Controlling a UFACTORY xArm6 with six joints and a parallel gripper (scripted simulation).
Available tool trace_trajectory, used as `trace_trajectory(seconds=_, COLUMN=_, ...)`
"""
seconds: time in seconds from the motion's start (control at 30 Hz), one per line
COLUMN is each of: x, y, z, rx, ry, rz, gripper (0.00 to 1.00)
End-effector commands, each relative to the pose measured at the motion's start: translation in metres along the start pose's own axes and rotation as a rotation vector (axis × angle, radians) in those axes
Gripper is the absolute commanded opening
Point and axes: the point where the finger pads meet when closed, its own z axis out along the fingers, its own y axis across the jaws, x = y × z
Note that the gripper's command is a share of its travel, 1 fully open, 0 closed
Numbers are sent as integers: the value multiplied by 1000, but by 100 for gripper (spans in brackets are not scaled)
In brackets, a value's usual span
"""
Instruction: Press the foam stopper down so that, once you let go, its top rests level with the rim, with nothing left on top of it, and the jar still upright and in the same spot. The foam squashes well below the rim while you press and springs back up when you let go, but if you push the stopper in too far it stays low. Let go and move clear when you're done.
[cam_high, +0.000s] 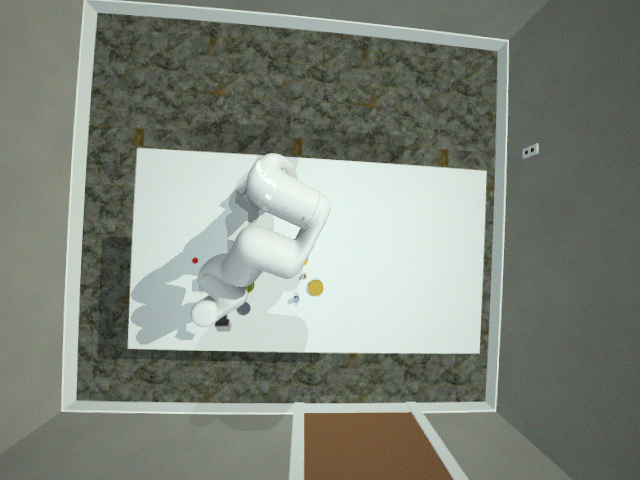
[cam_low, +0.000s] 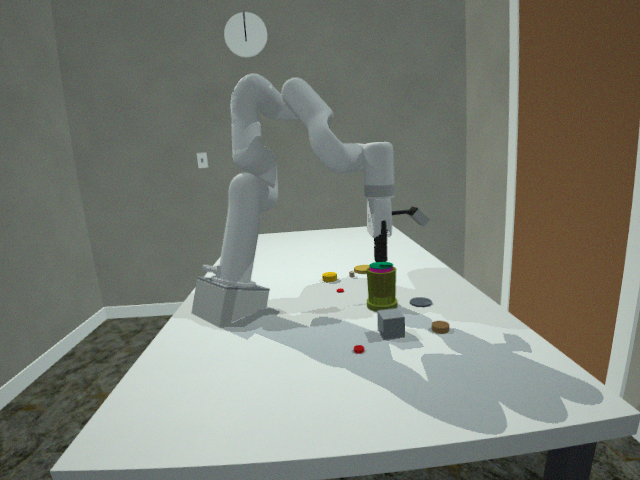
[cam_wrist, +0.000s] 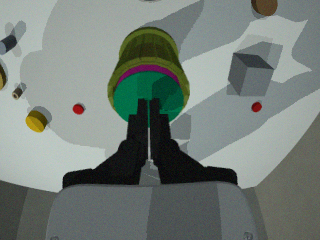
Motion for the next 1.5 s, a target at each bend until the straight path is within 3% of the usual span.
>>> trace_trajectory(seconds=0.0, x=2, y=0, z=-16, rx=-2, ry=5, rz=-1, gripper=0)
trace_trajectory(seconds=0.37, x=2, y=0, z=-26, rx=-2, ry=5, rz=-1, gripper=0)
trace_trajectory(seconds=1.47, x=2, y=0, z=-17, rx=-2, ry=5, rz=-1, gripper=0)
